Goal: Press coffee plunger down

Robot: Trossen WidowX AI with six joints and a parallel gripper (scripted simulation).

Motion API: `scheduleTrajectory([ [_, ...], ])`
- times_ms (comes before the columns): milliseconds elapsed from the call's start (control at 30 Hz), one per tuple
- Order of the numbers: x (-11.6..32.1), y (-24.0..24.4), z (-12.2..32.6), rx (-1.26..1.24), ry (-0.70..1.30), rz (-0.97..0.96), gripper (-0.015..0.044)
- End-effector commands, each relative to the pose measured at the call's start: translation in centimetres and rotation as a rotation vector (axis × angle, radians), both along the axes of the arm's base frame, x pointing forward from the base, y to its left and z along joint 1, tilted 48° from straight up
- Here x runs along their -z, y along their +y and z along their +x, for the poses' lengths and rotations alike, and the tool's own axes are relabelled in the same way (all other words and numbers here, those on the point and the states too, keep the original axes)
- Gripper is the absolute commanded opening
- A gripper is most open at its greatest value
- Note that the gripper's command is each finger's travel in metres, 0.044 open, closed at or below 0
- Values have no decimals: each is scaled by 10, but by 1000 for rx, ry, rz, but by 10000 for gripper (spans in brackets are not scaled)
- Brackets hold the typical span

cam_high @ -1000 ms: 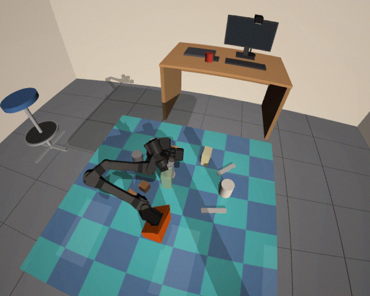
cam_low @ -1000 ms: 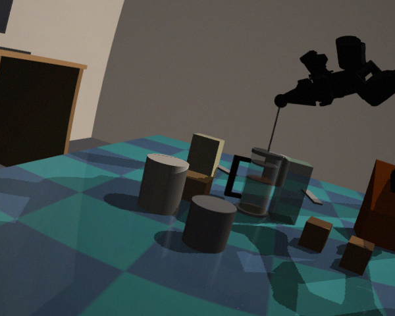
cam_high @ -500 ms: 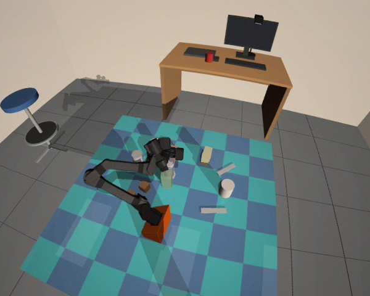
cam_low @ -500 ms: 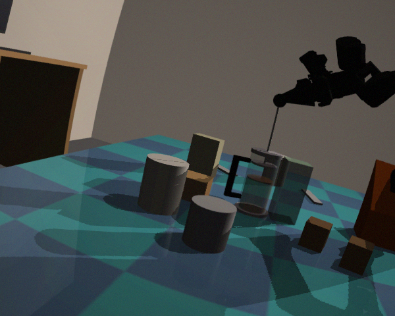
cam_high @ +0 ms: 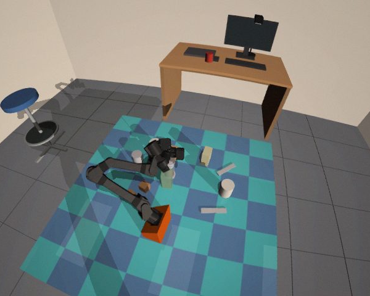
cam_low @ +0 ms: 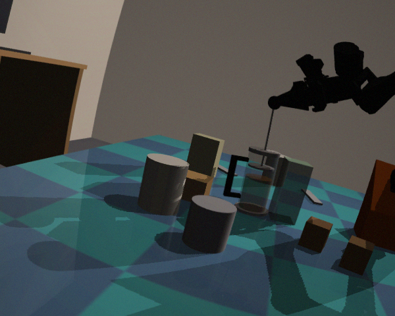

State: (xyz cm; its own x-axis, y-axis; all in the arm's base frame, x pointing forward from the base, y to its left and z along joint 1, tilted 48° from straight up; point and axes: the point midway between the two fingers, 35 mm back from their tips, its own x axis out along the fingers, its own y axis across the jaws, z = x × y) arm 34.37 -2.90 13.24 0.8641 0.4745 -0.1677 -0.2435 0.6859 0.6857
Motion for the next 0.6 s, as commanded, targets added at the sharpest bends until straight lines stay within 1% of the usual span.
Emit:
scheduleTrajectory([
  [0,17,16,-3,-32,43,21,119],
  [567,37,36,2,-32,42,22,119],
])
